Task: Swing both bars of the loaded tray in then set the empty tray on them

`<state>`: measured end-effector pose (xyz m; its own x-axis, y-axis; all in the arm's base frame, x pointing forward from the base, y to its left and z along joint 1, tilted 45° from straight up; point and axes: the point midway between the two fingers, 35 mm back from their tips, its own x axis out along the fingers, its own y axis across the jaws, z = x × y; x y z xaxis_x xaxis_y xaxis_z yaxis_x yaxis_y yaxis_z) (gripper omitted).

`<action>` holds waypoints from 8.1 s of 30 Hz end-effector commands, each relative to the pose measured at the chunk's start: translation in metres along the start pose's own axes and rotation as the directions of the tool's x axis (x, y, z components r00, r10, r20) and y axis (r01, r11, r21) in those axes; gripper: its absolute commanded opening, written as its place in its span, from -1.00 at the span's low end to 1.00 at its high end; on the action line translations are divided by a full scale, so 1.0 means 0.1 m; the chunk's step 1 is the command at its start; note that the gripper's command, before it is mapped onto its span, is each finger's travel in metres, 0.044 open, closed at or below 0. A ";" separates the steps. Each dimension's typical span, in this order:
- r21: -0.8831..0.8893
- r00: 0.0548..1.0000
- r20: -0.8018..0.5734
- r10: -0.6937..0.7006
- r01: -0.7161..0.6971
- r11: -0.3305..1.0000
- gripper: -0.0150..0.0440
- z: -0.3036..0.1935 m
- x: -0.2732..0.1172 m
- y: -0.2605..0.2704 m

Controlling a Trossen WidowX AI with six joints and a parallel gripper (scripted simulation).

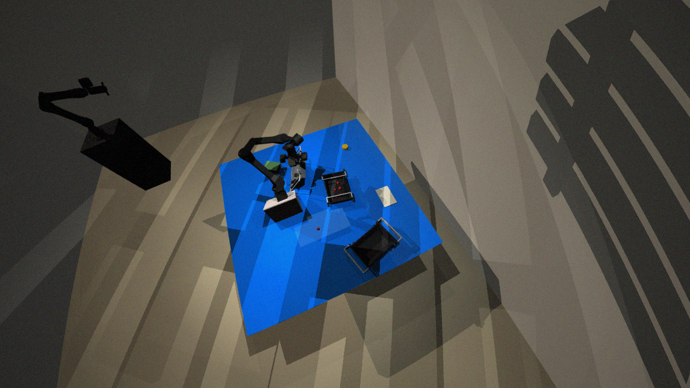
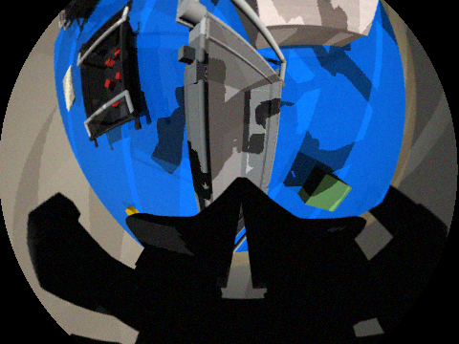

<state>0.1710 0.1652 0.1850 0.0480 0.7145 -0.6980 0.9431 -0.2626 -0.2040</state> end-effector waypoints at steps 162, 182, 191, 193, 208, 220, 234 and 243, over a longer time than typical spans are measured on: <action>0.008 1.000 -0.002 -0.002 0.002 1.000 0.35 0.02 1.17 -0.22; 0.008 1.000 -0.002 -0.002 0.002 1.000 -0.13 0.02 1.17 -0.22; 0.008 1.000 -0.002 -0.002 0.002 1.000 -0.33 0.02 1.17 -0.22; 0.008 1.000 -0.002 -0.002 0.002 1.000 -0.37 0.02 1.17 -0.22; 0.006 1.000 0.004 0.001 -0.001 1.000 -0.49 0.00 0.56 -0.19; 0.006 1.000 0.002 0.001 -0.001 1.000 -0.49 0.01 0.35 -0.21; 0.003 1.000 0.012 0.004 -0.004 1.000 -0.49 -0.22 -0.18 -0.13; 0.005 1.000 0.006 0.003 -0.003 1.000 -0.49 -0.35 -0.55 -0.14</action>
<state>0.1643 0.1595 0.2328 0.0324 0.7042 -0.7093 0.9390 -0.2645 -0.2198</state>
